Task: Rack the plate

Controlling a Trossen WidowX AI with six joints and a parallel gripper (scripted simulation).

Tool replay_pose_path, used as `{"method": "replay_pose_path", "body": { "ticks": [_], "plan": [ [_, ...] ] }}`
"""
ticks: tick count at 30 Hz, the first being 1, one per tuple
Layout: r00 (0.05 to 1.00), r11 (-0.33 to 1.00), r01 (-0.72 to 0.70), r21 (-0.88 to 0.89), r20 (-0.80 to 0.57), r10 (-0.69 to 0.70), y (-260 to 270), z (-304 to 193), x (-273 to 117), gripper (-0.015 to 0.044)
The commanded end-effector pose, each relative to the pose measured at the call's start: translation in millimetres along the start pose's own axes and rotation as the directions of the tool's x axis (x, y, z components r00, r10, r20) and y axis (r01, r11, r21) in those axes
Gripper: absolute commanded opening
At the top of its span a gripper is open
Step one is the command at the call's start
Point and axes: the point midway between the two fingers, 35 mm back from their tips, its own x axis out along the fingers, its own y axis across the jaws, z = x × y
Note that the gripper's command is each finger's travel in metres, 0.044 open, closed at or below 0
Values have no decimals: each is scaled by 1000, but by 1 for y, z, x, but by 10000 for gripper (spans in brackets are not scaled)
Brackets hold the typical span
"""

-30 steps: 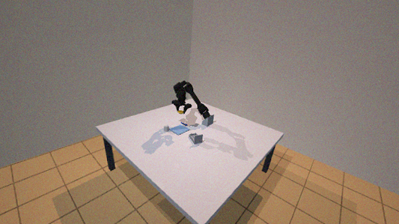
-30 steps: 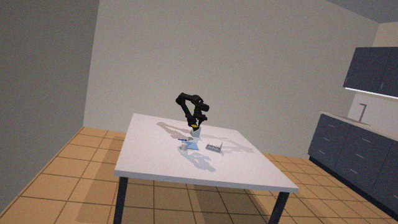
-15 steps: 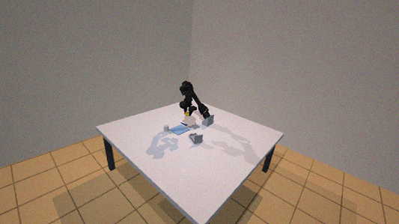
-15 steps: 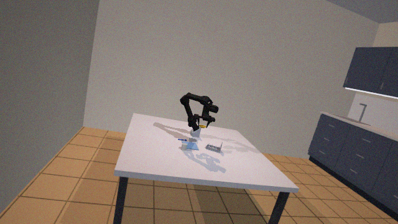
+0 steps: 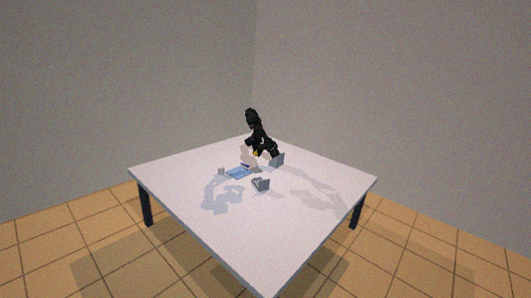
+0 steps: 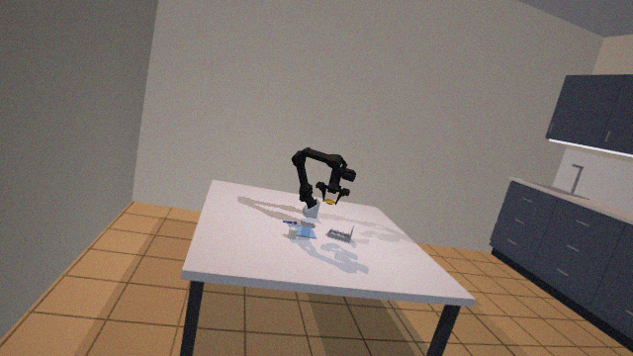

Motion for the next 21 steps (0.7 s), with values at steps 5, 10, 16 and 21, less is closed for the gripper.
{"method": "replay_pose_path", "body": {
  "ticks": [5,10,16,21],
  "plan": [
    [992,992,-64,-109,-118,51,3,-6,22,0],
    [976,973,-139,-183,-195,102,6,-8,36,0],
    [946,934,-246,-261,-275,172,10,-11,52,0],
    [914,885,-343,-315,-331,236,13,-13,63,0]
  ]
}}
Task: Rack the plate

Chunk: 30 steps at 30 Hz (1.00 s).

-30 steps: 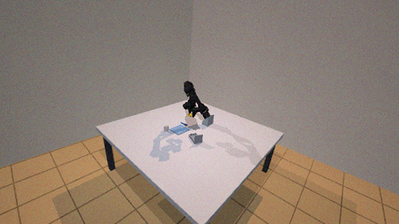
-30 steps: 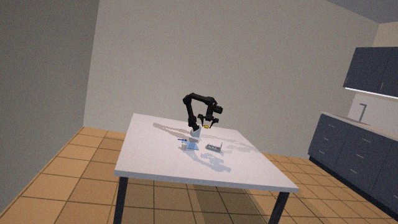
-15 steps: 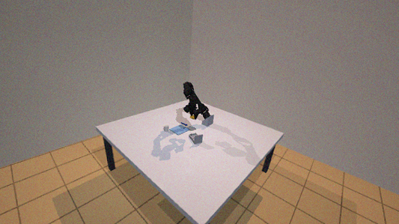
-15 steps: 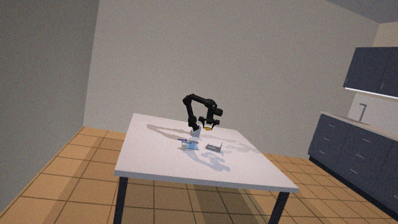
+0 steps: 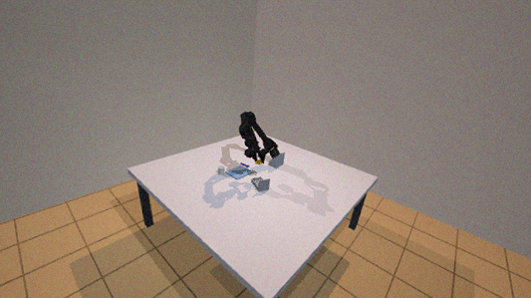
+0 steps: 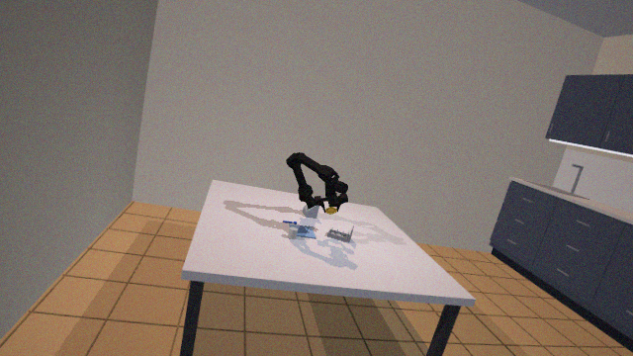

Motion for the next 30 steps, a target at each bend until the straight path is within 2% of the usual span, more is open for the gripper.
{"method": "replay_pose_path", "body": {
  "ticks": [1,14,30],
  "plan": [
    [997,995,-70,-74,-32,68,0,-1,10,0],
    [954,908,-300,-293,-77,290,0,6,36,0],
    [838,683,-472,-557,-44,544,-2,15,58,0]
  ]
}}
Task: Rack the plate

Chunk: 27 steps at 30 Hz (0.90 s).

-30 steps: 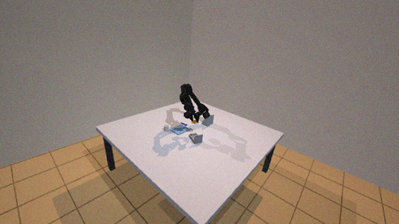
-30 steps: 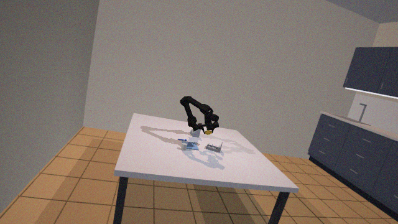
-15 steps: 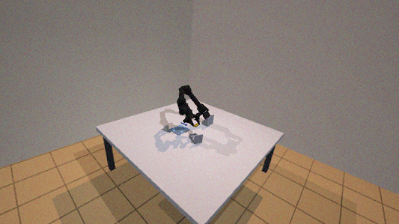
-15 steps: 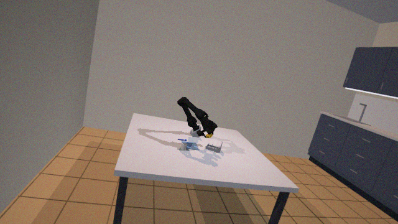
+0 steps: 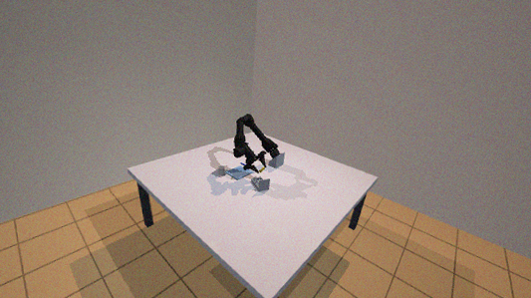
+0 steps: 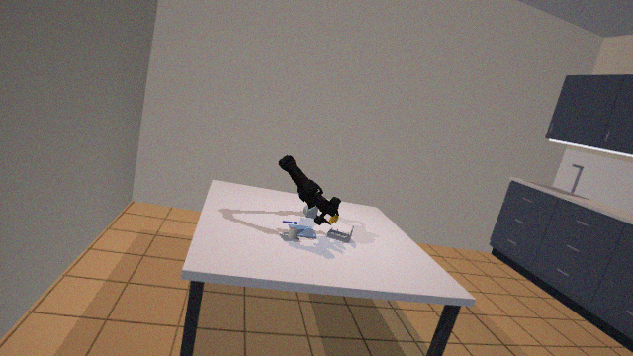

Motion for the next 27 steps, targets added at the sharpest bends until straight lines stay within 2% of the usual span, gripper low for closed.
{"method": "replay_pose_path", "body": {
  "ticks": [1,14,27],
  "plan": [
    [997,995,-51,-86,47,55,-3,-2,4,0],
    [955,927,-95,-363,228,188,-17,0,8,0],
    [866,798,40,-601,419,273,-31,-1,6,0]
  ]
}}
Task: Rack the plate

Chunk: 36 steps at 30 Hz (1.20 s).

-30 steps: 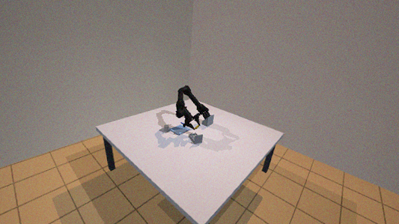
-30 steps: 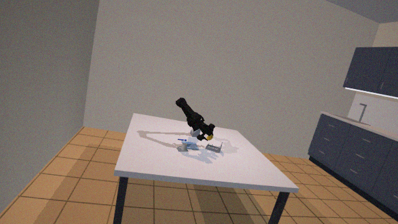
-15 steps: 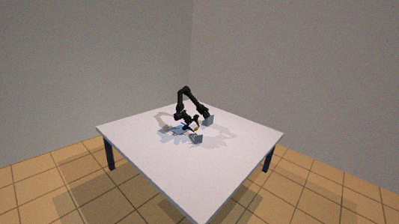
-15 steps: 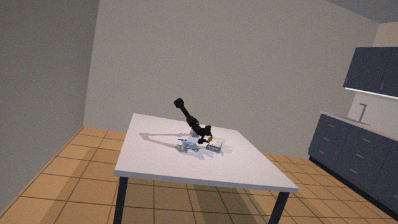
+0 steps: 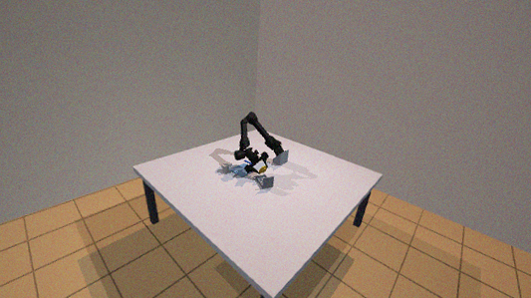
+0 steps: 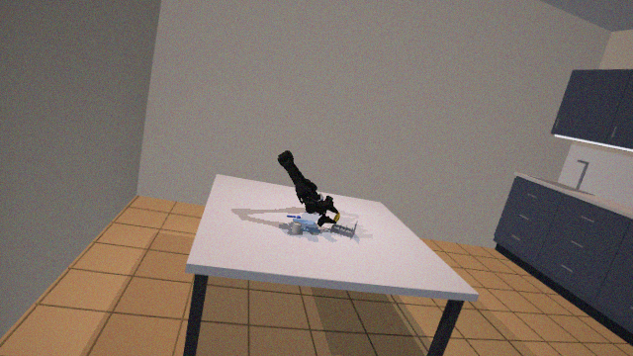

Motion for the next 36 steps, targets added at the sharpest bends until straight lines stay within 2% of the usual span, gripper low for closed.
{"method": "replay_pose_path", "body": {
  "ticks": [1,10,18,30,36],
  "plan": [
    [997,995,15,-99,70,-8,0,-3,-2,0],
    [975,943,120,-310,218,-53,-6,-8,-11,0],
    [936,844,258,-470,337,-98,-9,-13,-22,0],
    [932,833,271,-482,346,-103,-9,-13,-22,0],
    [934,837,270,-476,341,-108,-10,-7,-9,0]
  ]
}}
